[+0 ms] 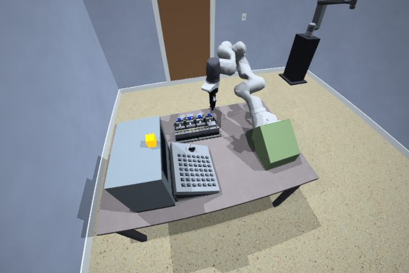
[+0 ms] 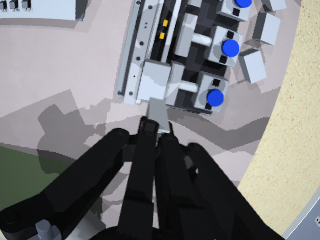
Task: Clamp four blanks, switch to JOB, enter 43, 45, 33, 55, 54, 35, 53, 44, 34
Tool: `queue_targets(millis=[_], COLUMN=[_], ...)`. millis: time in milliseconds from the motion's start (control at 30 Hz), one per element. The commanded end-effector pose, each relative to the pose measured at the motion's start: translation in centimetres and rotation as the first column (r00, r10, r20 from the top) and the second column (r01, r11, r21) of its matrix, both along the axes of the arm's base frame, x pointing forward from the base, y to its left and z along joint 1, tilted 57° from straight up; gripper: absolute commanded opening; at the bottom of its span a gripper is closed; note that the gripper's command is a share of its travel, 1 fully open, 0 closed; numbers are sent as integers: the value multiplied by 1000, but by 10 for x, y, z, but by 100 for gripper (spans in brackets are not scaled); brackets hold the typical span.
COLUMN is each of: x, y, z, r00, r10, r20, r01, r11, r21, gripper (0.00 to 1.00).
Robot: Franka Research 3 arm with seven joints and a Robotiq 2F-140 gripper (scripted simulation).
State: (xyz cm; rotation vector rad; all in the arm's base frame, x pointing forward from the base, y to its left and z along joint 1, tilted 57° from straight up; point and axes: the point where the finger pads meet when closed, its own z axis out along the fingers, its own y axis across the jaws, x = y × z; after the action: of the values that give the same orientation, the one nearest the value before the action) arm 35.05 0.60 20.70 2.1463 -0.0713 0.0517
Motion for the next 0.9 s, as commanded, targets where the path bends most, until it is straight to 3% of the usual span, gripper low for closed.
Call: queue_targets(millis=[0,600,667,800,867], x=[-1,-1,0,-7,-9], y=[1,0,-10,-51,-55], z=[0,1,19,79,85], r00=[1000,1000,1000,1000,1000], r10=[3,3,5,4,3], r20=[-6,-6,-7,-9,-9], r01=[-3,-3,-5,-4,-3], r11=[1000,1000,1000,1000,1000], r21=[-2,-2,-2,-2,-2], gripper=[0,0,0,0,0])
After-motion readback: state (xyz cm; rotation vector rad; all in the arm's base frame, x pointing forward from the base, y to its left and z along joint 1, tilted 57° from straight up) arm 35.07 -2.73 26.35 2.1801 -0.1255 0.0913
